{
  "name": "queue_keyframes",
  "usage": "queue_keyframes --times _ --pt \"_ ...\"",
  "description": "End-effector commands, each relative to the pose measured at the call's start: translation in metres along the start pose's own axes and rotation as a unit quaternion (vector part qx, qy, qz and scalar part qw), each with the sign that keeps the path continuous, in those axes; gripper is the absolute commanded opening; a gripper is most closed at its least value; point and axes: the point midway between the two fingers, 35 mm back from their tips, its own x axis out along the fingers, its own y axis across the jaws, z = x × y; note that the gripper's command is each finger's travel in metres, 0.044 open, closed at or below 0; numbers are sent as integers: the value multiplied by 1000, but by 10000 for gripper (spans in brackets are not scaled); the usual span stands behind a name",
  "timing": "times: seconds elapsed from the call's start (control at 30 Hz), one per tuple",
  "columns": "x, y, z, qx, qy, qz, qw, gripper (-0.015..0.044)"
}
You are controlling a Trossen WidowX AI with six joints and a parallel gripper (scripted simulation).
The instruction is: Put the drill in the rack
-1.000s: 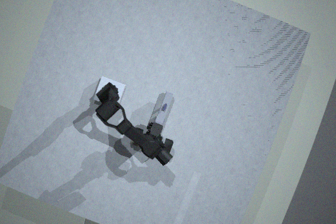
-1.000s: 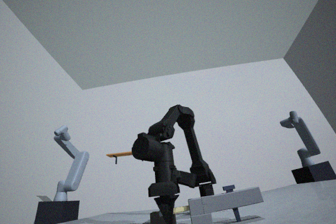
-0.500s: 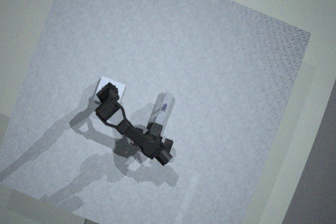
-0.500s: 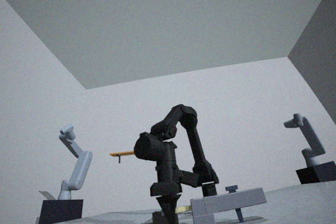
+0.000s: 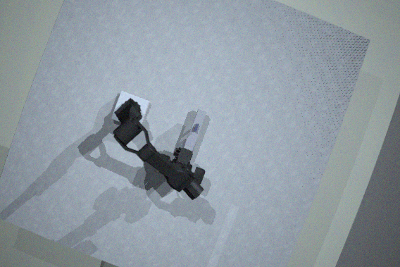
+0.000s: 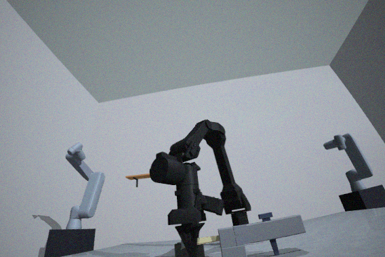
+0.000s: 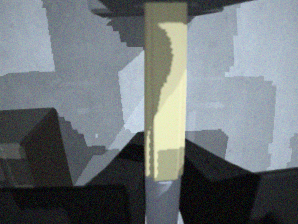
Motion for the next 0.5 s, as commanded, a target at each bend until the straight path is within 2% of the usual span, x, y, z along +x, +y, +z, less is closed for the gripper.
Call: queue_keyframes --times 0.0,0.47 --pt "0 -1 -6 -2 -1 0 1000 0" --pt "0 -2 -27 -2 0 0 1000 0"
